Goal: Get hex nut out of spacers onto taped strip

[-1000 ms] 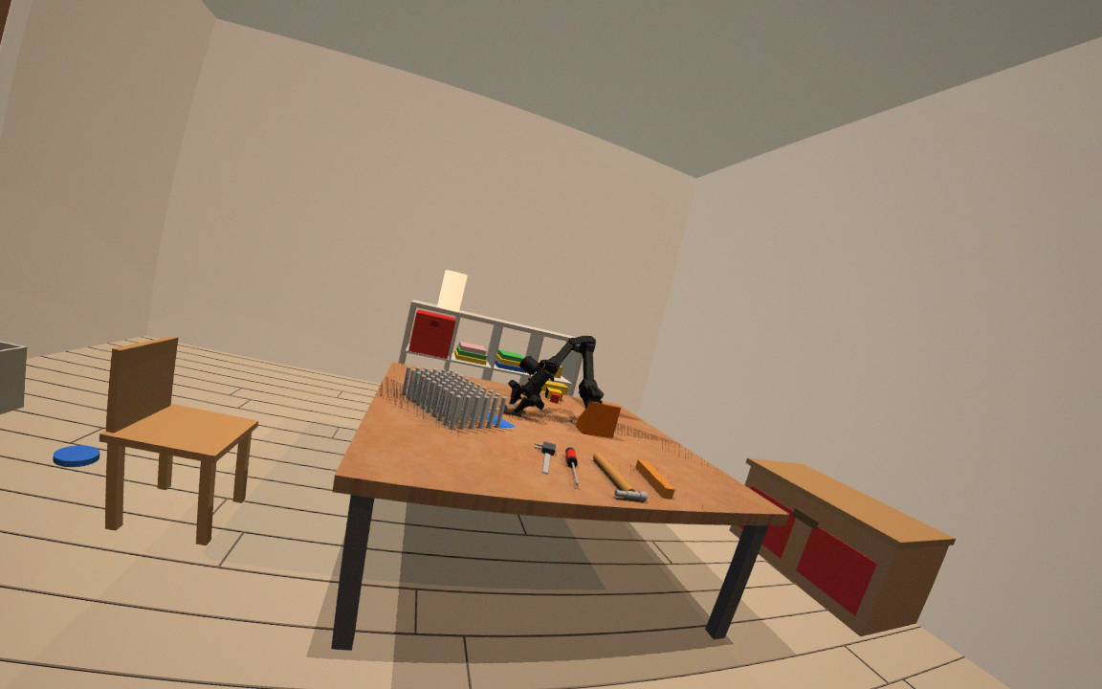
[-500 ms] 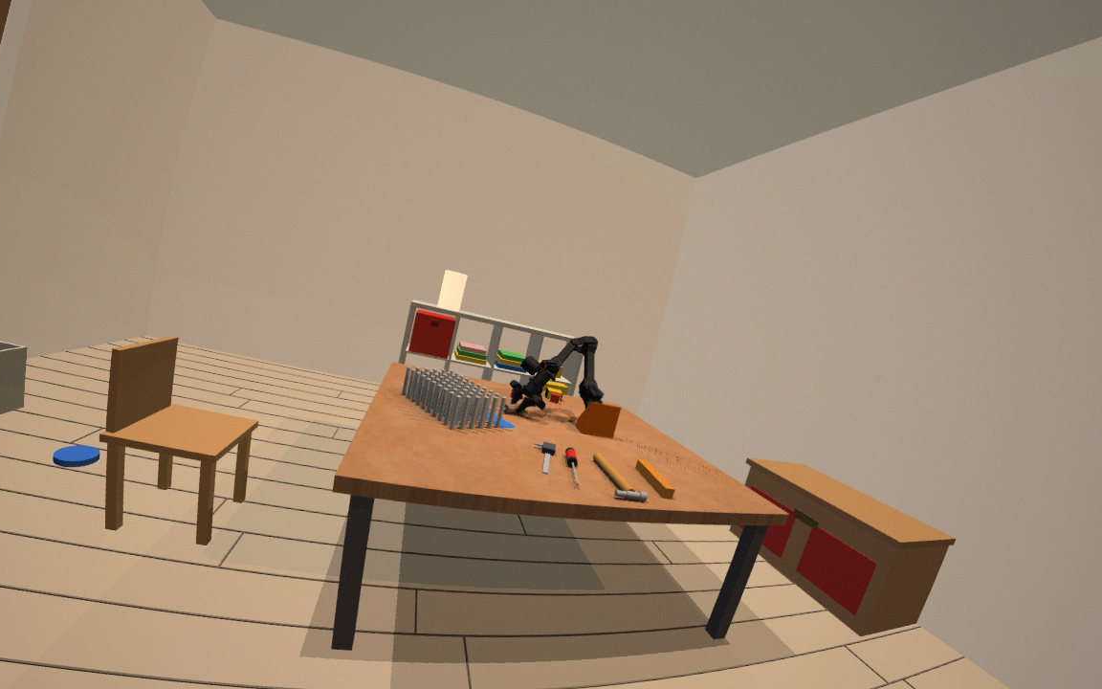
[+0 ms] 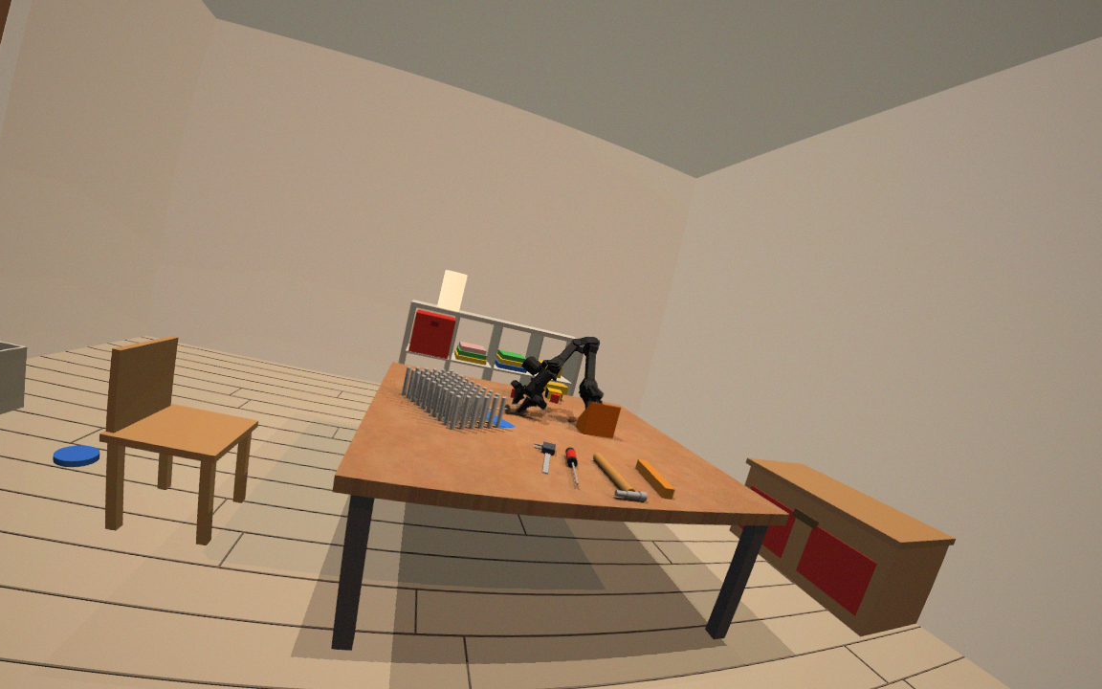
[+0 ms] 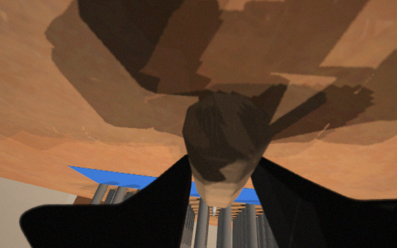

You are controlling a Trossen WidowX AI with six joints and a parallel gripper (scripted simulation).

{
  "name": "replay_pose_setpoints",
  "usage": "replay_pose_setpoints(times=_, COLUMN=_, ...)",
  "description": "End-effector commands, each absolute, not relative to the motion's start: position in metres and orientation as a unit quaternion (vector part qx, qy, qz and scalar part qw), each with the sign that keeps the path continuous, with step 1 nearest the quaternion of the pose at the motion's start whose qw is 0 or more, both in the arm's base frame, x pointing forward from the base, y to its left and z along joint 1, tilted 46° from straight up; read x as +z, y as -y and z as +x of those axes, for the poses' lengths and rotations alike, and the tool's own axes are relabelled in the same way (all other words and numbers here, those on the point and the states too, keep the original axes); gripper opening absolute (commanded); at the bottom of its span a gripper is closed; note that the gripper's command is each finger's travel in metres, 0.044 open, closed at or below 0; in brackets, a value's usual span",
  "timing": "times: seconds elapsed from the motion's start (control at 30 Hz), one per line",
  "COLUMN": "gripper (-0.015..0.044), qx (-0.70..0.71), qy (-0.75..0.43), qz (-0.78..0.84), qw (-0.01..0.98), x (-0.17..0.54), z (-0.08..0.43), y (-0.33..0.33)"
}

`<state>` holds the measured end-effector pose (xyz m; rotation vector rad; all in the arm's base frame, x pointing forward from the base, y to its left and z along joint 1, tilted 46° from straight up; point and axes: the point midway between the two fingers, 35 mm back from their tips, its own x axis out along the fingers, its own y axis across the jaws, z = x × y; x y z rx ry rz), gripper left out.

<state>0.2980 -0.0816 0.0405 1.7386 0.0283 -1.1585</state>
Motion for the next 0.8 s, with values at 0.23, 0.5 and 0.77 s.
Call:
replay_pose_setpoints(times=0.23, gripper=0.0000, qx=-0.478, qy=-0.016, qz=0.720, qw=0.502, x=0.0421, z=0.2935, y=0.0825)
replay_pose_setpoints(times=0.5, gripper=0.0000, qx=-0.478, qy=-0.016, qz=0.720, qw=0.502, x=0.0434, z=0.2903, y=0.0838)
replay_pose_setpoints(times=0.77, gripper=0.0000, qx=-0.478, qy=-0.016, qz=0.720, qw=0.502, x=0.0448, z=0.2871, y=0.0851)
